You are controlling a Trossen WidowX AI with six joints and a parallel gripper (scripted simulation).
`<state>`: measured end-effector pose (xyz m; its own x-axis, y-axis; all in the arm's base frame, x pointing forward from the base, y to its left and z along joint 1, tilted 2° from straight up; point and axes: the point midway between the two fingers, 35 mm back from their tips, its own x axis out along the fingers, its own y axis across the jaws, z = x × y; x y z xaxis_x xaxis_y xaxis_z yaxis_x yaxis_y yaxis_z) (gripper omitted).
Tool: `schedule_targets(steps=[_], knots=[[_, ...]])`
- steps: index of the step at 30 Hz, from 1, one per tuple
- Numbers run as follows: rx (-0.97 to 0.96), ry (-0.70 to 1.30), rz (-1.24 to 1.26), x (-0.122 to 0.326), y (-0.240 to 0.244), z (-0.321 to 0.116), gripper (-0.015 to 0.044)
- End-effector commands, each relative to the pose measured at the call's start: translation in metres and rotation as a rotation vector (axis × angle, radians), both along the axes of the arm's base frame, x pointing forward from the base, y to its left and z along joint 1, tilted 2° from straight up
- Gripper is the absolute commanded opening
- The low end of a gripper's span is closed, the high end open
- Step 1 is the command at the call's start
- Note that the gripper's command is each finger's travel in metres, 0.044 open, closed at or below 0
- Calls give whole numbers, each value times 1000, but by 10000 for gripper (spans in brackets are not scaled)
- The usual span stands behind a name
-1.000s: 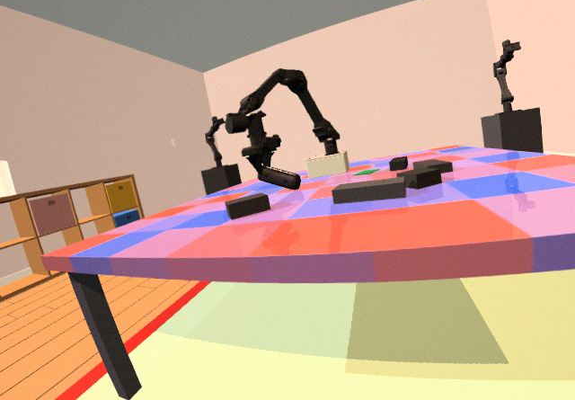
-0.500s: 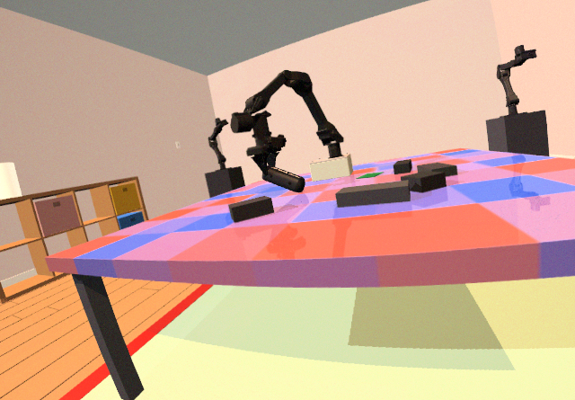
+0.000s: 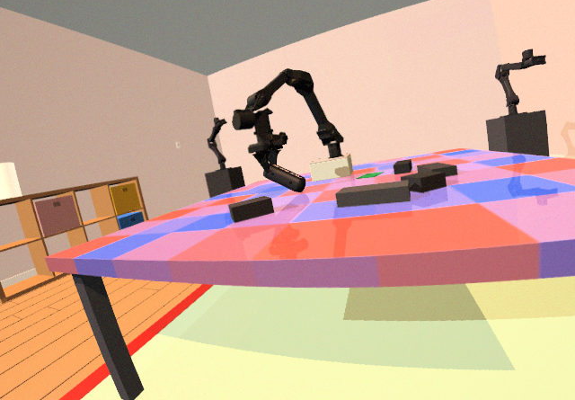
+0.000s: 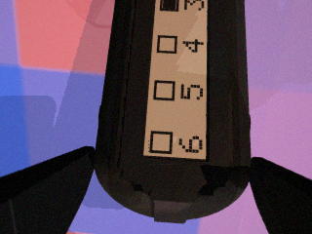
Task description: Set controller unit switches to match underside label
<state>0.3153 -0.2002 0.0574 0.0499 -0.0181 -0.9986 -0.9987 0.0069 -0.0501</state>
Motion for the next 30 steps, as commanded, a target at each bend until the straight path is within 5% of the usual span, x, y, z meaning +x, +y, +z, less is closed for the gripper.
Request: schedule_targets(steps=[1,30], knots=[[4,-5,2,0,6,5,336],[6,-5,2,0,25,19,337]])
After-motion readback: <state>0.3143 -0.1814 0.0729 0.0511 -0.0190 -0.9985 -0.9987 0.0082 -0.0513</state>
